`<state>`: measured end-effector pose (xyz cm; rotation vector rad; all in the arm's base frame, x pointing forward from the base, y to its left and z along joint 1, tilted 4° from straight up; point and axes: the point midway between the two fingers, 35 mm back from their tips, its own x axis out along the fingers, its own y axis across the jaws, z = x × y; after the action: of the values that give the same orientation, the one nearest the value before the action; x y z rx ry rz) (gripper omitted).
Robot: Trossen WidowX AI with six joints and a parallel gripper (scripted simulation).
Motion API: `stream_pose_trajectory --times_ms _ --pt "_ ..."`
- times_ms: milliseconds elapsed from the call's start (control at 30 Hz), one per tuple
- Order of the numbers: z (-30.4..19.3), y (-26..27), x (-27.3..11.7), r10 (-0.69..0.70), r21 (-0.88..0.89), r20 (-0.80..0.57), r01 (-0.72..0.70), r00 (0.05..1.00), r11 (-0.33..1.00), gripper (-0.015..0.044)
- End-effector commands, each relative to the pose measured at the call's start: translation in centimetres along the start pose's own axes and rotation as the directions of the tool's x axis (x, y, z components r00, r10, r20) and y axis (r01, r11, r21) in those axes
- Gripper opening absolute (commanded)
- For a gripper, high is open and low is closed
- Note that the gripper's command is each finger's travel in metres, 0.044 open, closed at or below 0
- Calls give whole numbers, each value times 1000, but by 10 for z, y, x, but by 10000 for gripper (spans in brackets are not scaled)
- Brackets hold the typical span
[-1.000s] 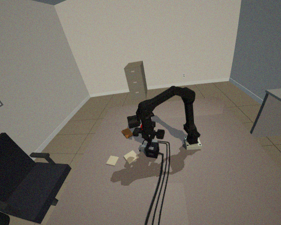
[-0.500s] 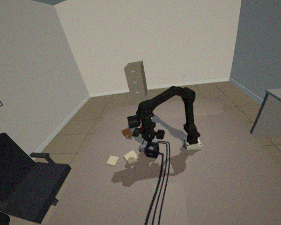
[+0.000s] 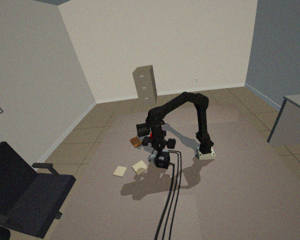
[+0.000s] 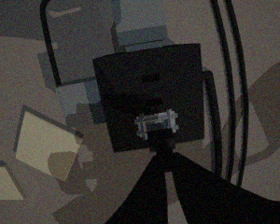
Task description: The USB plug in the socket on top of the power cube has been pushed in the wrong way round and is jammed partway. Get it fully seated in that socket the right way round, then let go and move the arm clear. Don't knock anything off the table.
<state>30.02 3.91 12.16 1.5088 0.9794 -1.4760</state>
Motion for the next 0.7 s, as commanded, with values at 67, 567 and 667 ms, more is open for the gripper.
stream_pose_trajectory --times_ms 67,567,667 --pt "-1 0 0 1 -5 -13 -1 1000 1000 0" --pt "-2 0 2 2 -4 -23 -2 1000 1000 0" --pt "-2 0 3 2 -4 -23 -2 1000 1000 0"
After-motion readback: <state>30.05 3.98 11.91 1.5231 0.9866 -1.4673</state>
